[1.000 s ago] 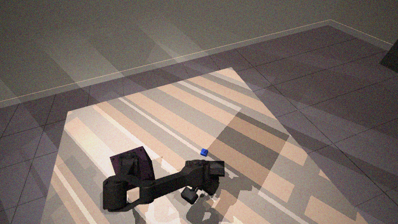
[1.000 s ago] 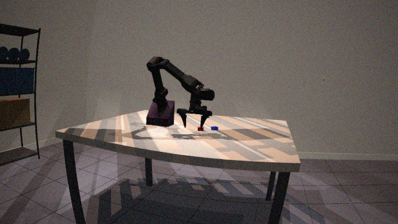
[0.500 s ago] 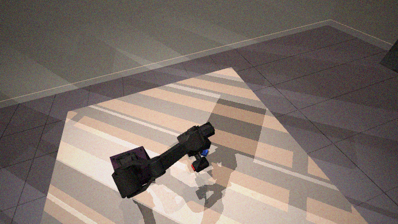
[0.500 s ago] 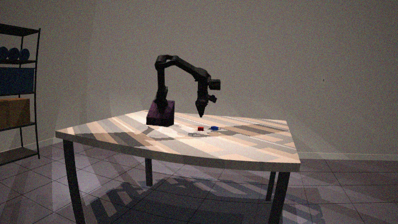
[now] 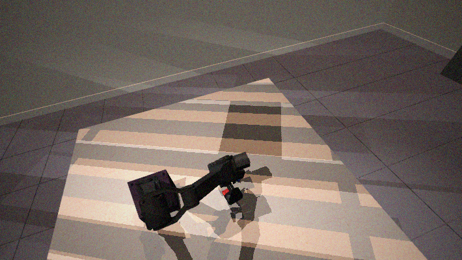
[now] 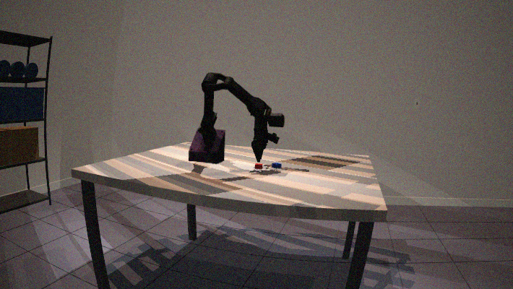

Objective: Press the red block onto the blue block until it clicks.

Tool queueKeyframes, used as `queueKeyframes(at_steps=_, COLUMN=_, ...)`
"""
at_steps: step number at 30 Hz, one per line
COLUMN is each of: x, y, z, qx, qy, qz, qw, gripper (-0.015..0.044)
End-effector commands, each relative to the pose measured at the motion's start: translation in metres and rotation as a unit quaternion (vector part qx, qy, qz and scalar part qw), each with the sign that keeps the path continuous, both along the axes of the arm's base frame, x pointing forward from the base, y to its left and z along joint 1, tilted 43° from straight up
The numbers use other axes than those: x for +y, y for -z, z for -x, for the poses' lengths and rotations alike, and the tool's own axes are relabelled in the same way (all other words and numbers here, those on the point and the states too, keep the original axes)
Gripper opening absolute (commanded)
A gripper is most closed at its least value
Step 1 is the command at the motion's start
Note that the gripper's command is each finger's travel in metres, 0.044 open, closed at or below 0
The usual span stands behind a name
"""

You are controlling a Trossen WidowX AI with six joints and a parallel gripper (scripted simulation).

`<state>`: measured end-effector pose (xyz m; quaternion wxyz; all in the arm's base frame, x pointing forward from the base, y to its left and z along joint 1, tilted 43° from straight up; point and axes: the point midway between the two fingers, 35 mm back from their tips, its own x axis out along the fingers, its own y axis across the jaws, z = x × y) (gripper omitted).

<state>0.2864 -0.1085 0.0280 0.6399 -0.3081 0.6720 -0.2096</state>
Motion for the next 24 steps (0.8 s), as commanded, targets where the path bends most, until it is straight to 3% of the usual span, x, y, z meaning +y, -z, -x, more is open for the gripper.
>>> queueKeyframes(at_steps=1, x=-0.004, y=0.005, z=0.002, qx=0.004, qy=0.000, qz=0.000, qw=1.000, gripper=0.0440)
queueKeyframes(at_steps=17, x=-0.020, y=0.022, z=0.002, qx=0.004, qy=0.000, qz=0.001, qw=1.000, gripper=0.0440)
queueKeyframes(at_steps=24, x=-0.020, y=0.022, z=0.002, qx=0.004, qy=0.000, qz=0.001, qw=1.000, gripper=0.0256)
